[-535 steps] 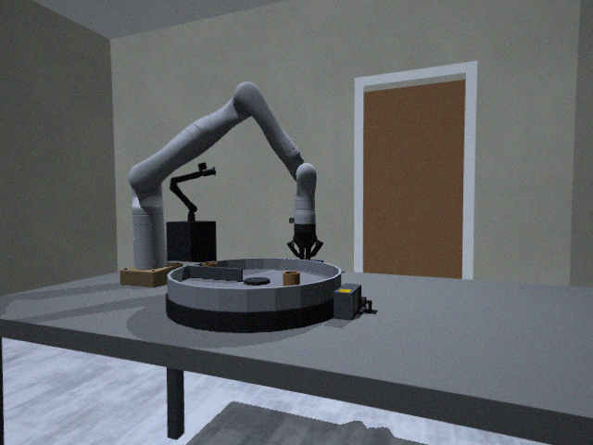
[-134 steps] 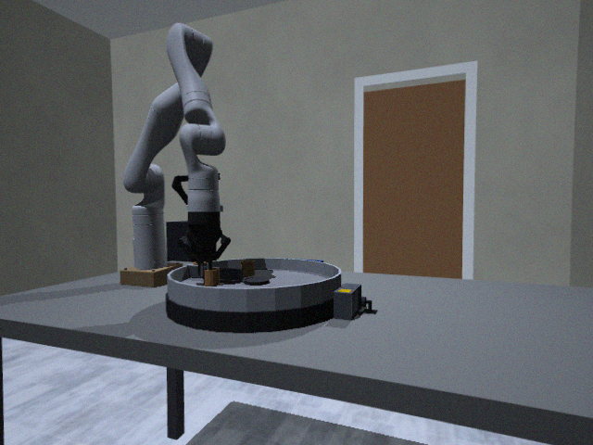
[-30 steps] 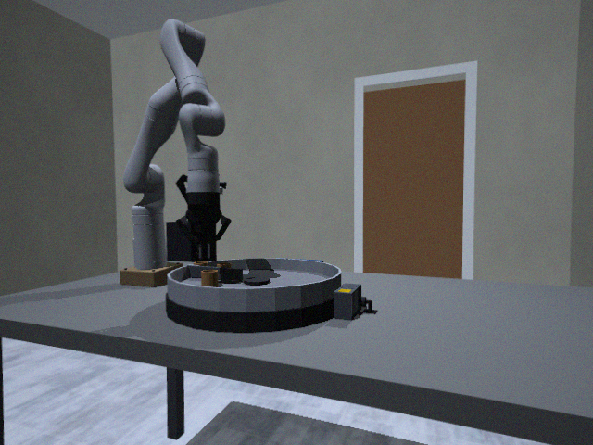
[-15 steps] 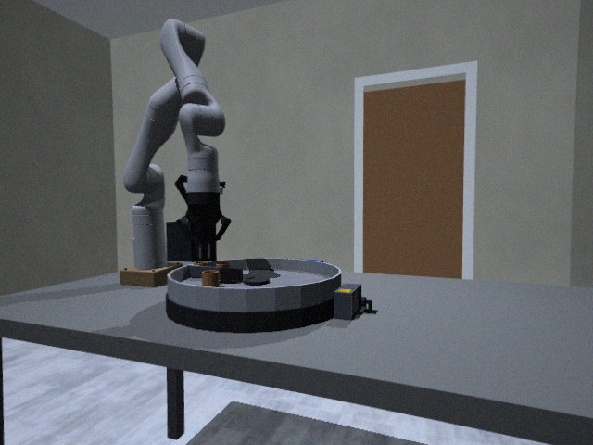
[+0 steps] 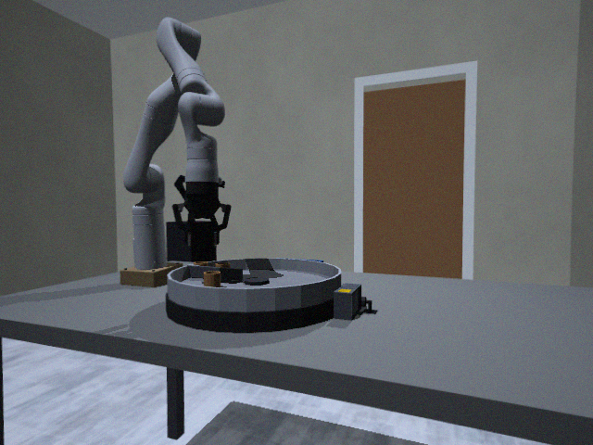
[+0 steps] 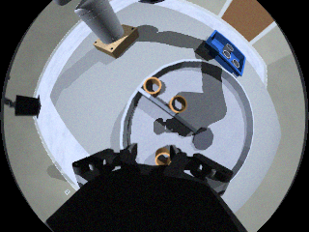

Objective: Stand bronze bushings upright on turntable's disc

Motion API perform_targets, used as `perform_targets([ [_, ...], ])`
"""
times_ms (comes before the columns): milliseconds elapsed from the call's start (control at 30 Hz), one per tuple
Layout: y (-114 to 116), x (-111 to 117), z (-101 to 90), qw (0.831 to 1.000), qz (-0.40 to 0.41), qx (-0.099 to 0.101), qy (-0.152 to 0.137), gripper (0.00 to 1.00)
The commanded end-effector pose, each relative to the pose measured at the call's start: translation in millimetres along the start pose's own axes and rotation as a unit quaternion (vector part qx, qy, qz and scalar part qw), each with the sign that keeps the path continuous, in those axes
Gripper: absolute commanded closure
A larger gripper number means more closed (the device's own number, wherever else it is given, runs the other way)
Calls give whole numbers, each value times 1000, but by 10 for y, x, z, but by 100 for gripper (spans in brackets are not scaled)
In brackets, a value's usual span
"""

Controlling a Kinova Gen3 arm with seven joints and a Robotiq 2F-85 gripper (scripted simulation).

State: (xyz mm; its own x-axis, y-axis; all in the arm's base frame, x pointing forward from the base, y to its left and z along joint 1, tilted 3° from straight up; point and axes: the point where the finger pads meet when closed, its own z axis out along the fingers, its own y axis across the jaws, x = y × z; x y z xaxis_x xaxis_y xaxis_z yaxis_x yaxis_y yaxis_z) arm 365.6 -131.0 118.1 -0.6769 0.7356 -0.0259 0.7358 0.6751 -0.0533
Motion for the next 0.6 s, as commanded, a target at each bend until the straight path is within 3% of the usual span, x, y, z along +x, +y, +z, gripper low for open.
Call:
perform_targets([
  [0, 45, -22, -175, 1000, -3, -7, -6, 0],
  [267, 40, -17, -556, 1000, -3, -7, -6, 0],
  [567, 39, -16, -639, 1000, -3, -7, -6, 0],
])
